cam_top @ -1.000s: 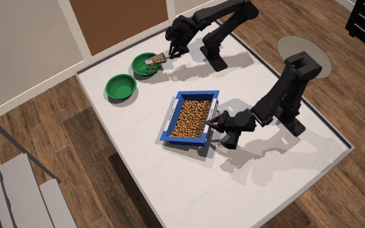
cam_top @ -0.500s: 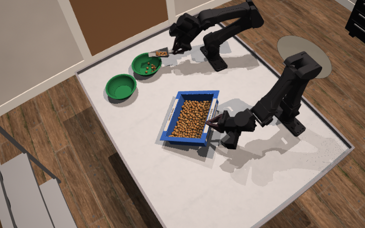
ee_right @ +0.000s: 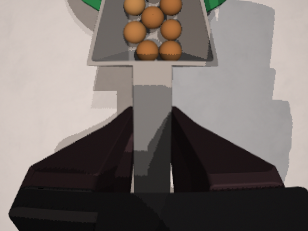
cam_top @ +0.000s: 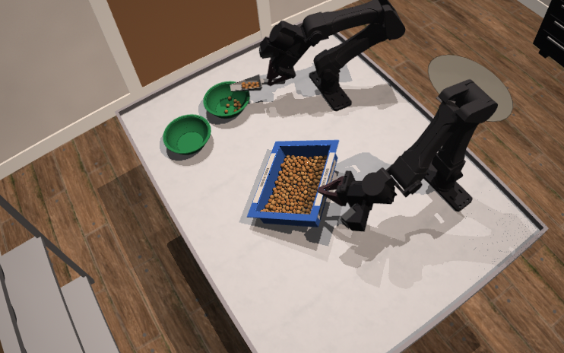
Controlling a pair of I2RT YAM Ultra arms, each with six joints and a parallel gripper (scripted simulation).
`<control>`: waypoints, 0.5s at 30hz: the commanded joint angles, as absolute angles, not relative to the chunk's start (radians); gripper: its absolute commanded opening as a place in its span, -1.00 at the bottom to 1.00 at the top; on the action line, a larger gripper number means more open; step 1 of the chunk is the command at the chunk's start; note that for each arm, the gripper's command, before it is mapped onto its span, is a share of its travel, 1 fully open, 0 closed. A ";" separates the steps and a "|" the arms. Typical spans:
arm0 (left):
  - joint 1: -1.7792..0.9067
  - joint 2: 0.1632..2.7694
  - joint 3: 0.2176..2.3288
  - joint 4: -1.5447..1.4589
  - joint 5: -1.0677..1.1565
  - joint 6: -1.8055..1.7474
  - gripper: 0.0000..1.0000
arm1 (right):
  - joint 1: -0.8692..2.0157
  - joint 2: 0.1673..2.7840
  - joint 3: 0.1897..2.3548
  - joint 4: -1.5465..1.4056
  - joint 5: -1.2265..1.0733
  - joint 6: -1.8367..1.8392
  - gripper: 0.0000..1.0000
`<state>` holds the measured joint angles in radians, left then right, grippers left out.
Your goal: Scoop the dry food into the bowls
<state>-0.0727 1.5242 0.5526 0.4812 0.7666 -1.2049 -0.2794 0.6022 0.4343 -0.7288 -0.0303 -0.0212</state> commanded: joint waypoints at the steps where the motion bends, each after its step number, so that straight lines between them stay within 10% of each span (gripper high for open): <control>1: -0.075 1.483 0.597 0.528 0.795 -1.174 -1.00 | -0.266 0.640 0.511 -0.733 -0.024 -0.015 -1.00; 15: -0.075 1.483 0.597 0.528 0.795 -1.174 -1.00 | -0.265 0.788 0.648 -0.840 -0.017 -0.012 -1.00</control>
<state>-0.0727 1.5242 0.5526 0.4812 0.7666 -1.2049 -0.2733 0.7803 0.5980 -0.8268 -0.0235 -0.0177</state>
